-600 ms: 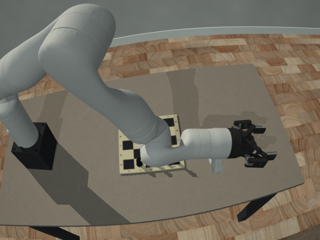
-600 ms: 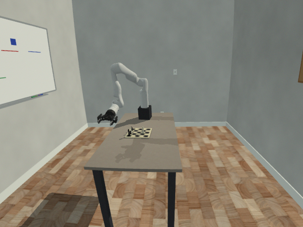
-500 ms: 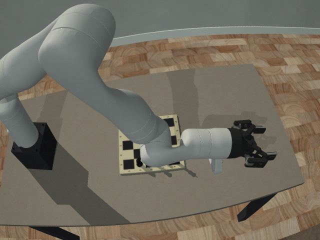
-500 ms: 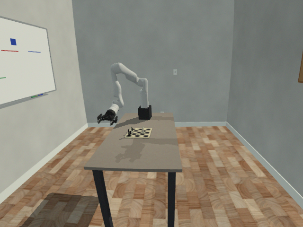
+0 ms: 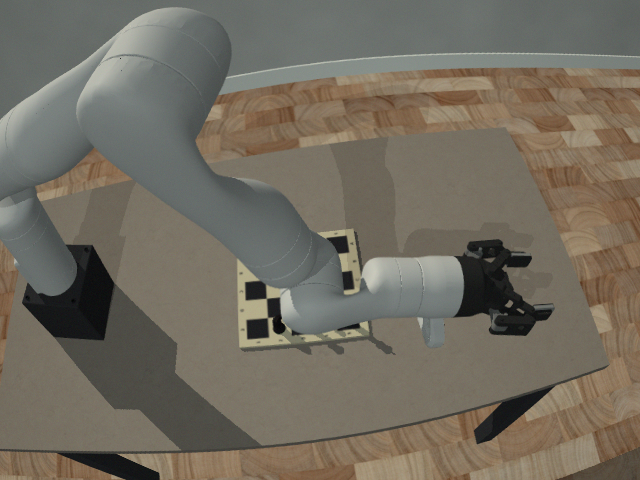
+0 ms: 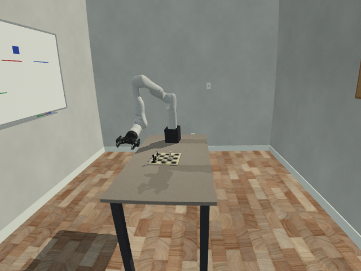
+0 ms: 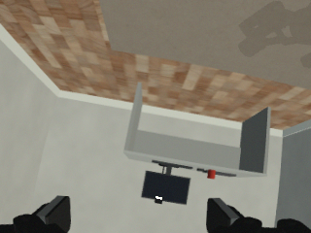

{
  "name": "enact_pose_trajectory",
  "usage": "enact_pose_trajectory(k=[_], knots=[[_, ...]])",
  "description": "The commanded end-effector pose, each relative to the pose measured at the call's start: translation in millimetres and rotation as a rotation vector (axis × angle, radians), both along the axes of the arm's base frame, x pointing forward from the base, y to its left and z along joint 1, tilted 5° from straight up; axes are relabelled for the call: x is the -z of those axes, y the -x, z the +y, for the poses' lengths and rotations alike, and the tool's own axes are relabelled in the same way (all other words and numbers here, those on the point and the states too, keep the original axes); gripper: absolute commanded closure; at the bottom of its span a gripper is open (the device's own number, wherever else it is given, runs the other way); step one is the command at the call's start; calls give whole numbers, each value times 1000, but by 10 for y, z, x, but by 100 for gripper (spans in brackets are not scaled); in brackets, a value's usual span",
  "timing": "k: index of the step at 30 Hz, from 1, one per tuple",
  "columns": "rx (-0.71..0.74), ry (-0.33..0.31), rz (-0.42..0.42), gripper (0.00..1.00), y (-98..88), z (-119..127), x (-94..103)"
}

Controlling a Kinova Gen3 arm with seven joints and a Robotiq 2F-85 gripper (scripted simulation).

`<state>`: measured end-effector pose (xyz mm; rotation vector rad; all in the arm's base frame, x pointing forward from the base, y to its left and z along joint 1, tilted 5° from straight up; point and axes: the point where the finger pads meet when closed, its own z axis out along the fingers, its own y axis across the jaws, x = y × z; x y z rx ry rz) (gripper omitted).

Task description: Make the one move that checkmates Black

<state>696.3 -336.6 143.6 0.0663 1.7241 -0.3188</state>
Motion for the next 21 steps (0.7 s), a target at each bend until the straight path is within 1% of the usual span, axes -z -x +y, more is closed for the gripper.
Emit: enact_pose_trajectory(k=[1, 7, 14, 16, 21], knots=[[0, 1, -2, 0, -3, -2, -18], [3, -6, 2, 0, 8, -3, -11], [19, -42, 22, 0, 69, -6, 25], [19, -42, 22, 0, 69, -6, 25], [42, -95, 51, 0, 163, -2, 78]])
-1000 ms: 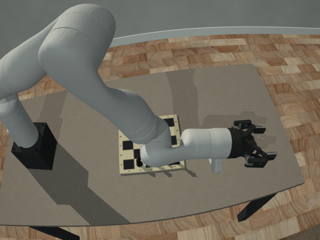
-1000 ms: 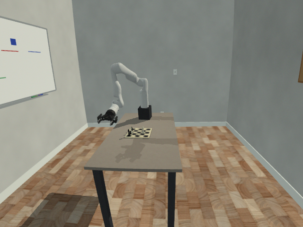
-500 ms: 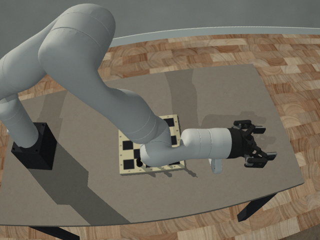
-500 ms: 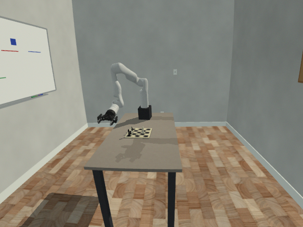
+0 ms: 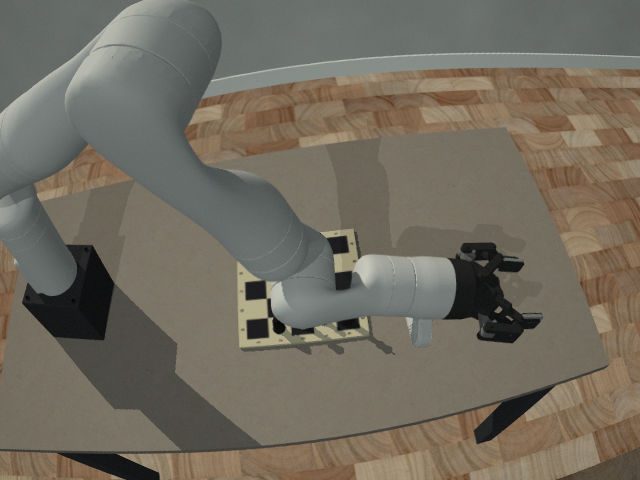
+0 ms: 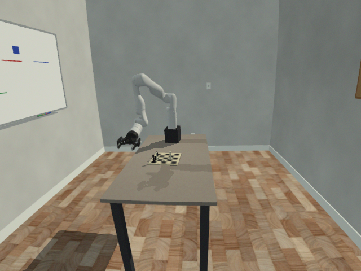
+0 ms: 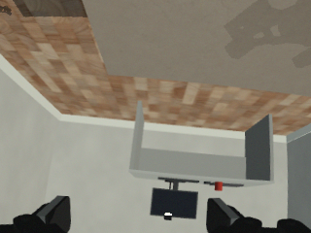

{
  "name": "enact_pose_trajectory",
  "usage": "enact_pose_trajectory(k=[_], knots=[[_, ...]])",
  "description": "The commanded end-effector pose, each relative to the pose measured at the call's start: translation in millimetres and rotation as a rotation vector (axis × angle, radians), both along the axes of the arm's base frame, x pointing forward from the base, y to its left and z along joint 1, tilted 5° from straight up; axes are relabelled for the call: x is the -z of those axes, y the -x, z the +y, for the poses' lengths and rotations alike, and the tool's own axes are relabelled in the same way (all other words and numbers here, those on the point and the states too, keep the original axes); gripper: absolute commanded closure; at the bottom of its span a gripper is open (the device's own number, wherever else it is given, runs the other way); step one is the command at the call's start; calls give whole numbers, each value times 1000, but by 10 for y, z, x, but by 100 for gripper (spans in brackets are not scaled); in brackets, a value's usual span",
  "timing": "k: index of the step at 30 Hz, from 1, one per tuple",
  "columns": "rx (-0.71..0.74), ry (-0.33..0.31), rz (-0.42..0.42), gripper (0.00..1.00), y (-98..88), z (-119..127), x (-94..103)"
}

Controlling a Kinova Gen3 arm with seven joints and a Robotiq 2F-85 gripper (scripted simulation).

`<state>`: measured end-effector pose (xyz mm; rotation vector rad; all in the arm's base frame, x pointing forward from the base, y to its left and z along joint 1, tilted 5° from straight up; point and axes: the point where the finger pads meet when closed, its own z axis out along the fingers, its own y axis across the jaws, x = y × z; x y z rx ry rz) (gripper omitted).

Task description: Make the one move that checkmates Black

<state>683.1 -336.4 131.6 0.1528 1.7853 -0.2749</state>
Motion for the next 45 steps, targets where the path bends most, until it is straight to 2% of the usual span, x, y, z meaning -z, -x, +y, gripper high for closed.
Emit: enact_pose_trajectory(k=[1, 10, 12, 27, 29, 44, 45], knots=[[12, -23, 11, 0, 56, -3, -29], [66, -149, 83, 0, 246, -39, 74], [66, -149, 83, 0, 246, -39, 74], [199, -457, 258, 0, 740, -89, 354], [199, -457, 258, 0, 740, -89, 354], [360, -826, 468, 0, 1338, -146, 689], [360, -826, 468, 0, 1338, -146, 689]])
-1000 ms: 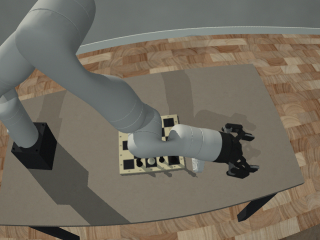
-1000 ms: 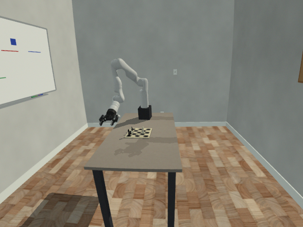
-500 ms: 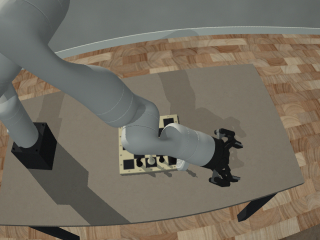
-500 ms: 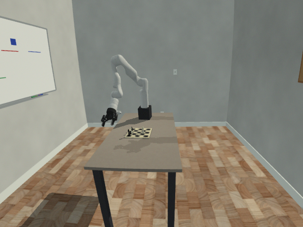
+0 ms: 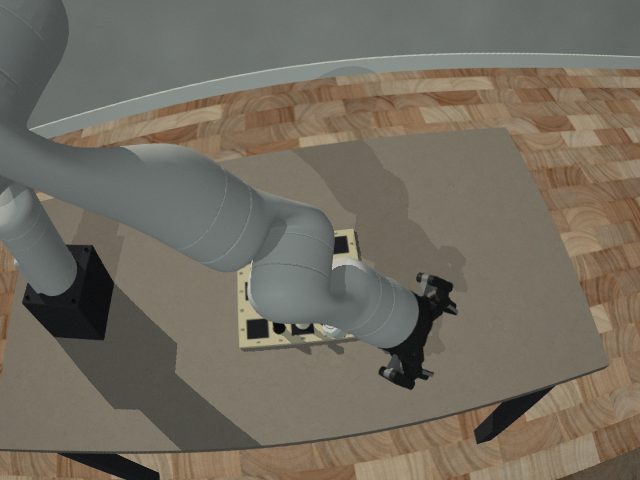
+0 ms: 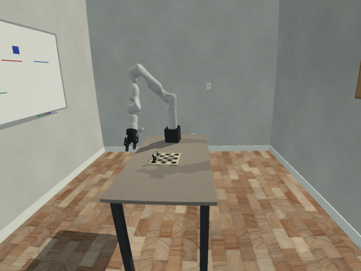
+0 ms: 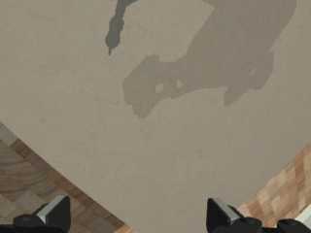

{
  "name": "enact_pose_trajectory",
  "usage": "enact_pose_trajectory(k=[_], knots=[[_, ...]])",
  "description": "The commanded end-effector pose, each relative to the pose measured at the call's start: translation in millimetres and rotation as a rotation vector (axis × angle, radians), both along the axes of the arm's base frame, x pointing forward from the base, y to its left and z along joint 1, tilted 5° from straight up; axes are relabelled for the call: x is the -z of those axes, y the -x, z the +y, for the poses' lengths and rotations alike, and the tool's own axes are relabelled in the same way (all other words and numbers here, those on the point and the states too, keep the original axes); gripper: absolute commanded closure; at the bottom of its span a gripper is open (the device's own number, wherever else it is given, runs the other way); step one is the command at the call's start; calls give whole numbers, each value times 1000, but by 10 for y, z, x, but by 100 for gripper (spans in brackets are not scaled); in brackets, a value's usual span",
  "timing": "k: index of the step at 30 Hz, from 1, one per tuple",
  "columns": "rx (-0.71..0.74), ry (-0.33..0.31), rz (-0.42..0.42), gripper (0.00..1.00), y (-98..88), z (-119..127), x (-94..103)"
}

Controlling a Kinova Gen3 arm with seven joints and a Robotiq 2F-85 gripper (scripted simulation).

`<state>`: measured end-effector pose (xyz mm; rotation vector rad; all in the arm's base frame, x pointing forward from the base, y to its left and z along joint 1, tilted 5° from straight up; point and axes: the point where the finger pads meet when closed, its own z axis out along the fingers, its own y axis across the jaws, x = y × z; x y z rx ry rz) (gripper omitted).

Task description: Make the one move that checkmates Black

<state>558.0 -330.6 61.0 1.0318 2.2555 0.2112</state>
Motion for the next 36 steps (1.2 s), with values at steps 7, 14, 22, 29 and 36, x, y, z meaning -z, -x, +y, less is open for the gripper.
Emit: enact_pose_trajectory(k=[7, 14, 22, 29, 36], knots=[[102, -175, 94, 0, 348, -225, 121], [187, -367, 207, 0, 661, -257, 301], [257, -531, 302, 0, 927, -279, 444], [337, -712, 408, 0, 1222, -308, 612], [388, -831, 477, 0, 1413, -325, 718]])
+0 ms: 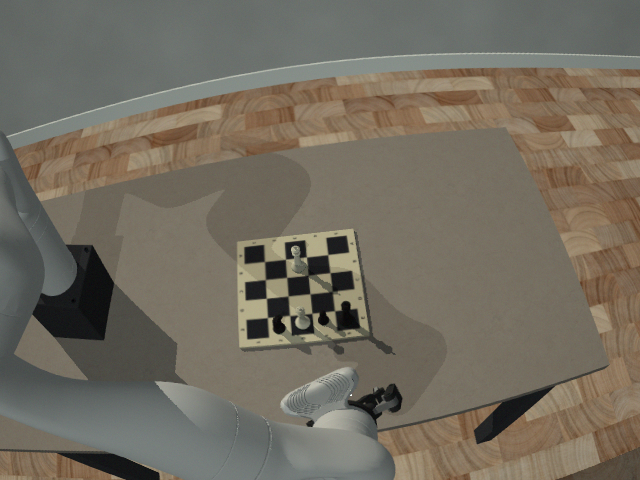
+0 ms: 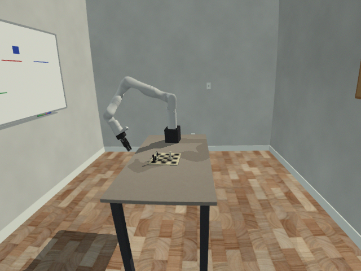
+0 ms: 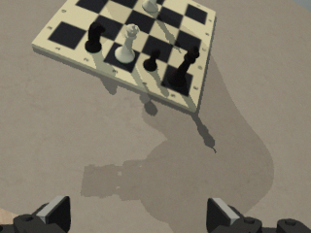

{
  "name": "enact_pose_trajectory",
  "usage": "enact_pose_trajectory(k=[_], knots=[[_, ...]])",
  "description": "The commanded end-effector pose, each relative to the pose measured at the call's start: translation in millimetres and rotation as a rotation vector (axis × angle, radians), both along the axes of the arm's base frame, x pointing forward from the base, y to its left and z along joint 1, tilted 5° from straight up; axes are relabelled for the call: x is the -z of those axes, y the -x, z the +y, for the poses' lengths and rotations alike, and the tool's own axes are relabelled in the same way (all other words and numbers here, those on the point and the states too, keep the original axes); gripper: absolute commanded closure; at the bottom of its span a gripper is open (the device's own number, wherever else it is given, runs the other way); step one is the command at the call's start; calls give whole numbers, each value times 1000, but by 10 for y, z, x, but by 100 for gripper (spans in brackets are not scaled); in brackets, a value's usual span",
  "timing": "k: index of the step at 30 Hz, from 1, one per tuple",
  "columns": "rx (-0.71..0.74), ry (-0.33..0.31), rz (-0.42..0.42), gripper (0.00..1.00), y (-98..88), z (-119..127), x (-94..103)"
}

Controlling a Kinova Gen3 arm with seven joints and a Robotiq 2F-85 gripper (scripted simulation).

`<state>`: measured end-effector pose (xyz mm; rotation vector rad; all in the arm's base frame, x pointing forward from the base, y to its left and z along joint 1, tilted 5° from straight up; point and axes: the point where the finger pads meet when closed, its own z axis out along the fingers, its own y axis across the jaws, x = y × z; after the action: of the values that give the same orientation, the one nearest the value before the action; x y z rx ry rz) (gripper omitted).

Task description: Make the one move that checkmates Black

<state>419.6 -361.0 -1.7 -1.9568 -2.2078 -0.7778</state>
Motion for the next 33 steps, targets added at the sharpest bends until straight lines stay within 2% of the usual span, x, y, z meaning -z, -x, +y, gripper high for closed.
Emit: enact_pose_trajectory(k=[1, 7, 14, 16, 26, 33], knots=[[22, -53, 26, 0, 66, -23, 110], [75, -175, 95, 0, 262, -41, 219], [124, -287, 158, 0, 444, -57, 320], [124, -287, 158, 0, 444, -57, 320], [169, -390, 216, 0, 609, -72, 412], [181, -418, 232, 0, 655, -75, 435]])
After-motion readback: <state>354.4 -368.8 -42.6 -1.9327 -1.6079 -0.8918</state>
